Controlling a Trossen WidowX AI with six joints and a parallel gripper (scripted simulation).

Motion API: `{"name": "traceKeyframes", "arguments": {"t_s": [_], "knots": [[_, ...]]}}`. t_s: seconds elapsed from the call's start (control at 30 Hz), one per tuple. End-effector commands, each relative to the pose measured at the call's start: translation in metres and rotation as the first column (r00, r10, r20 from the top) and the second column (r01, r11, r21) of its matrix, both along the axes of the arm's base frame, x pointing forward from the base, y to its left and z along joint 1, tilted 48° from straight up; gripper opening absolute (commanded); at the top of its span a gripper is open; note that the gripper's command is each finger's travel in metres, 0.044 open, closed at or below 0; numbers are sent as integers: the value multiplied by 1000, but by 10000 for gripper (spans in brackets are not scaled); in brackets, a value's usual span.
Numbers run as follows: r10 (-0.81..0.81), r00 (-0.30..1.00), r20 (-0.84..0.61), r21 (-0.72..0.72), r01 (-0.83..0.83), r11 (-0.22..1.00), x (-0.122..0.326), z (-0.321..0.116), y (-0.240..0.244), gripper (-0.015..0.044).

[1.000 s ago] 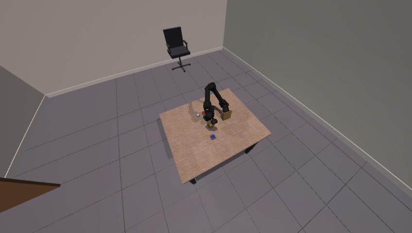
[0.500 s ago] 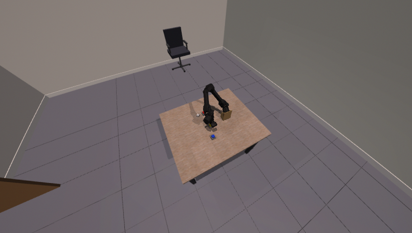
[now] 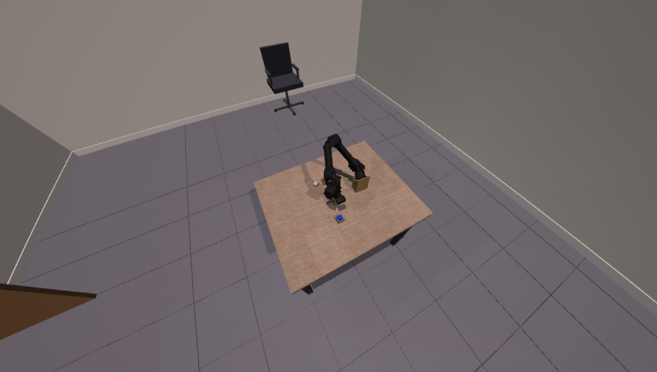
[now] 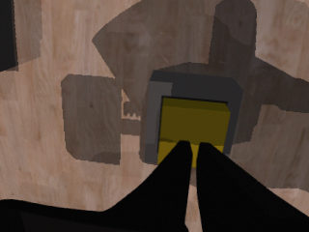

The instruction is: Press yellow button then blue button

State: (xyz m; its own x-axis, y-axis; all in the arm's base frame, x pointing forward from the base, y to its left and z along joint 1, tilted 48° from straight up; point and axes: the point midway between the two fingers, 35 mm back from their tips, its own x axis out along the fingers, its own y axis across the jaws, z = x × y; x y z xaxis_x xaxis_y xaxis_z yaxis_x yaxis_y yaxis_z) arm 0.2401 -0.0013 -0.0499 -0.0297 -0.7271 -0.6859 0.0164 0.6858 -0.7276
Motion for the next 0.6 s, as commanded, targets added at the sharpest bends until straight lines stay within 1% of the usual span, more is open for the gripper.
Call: {"name": "traceKeyframes", "arguments": {"t_s": [0.0,0.57], "knots": [[4,1000,-12,-9,-4,1000,-3,-5,-7,20],[4,1000,-12,-11,-4,1000,-5,-16,-19,20]]}}
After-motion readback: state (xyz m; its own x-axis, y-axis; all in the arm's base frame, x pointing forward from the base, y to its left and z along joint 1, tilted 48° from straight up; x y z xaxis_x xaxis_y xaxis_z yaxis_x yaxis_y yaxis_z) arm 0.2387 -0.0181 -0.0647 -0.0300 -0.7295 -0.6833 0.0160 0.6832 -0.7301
